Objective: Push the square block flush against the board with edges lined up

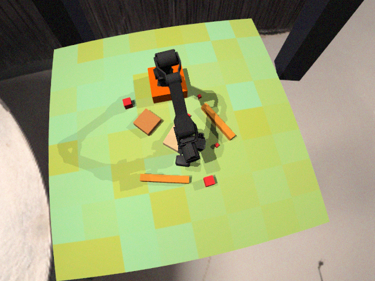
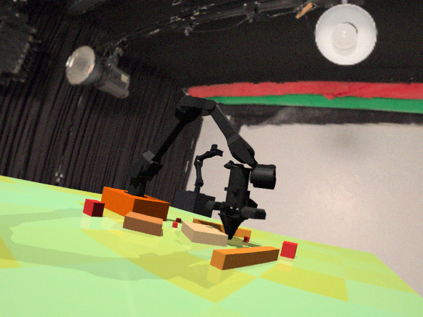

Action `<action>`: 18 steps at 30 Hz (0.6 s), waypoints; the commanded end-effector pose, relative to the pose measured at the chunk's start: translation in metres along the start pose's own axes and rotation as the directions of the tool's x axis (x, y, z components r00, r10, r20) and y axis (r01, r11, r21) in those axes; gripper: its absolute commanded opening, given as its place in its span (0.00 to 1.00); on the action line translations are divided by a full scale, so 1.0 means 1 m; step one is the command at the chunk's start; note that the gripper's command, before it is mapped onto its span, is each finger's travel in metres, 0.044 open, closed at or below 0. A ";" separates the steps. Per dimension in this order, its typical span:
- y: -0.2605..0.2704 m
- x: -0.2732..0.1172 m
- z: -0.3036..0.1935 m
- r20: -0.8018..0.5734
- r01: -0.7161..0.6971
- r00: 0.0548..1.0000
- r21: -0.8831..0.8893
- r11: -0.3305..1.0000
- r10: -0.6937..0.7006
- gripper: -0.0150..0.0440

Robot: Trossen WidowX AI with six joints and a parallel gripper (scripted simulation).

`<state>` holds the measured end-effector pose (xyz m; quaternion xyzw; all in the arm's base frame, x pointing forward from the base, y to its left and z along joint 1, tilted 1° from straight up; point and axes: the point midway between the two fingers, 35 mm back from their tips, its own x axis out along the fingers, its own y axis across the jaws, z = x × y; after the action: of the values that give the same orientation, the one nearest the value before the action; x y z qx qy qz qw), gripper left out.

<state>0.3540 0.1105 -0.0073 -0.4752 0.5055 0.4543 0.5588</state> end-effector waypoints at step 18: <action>0.010 0.009 -0.020 -0.028 -0.034 0.999 0.005 0.999 0.034 0.25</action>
<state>0.3481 0.0923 -0.0097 -0.4760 0.5091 0.4528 0.5561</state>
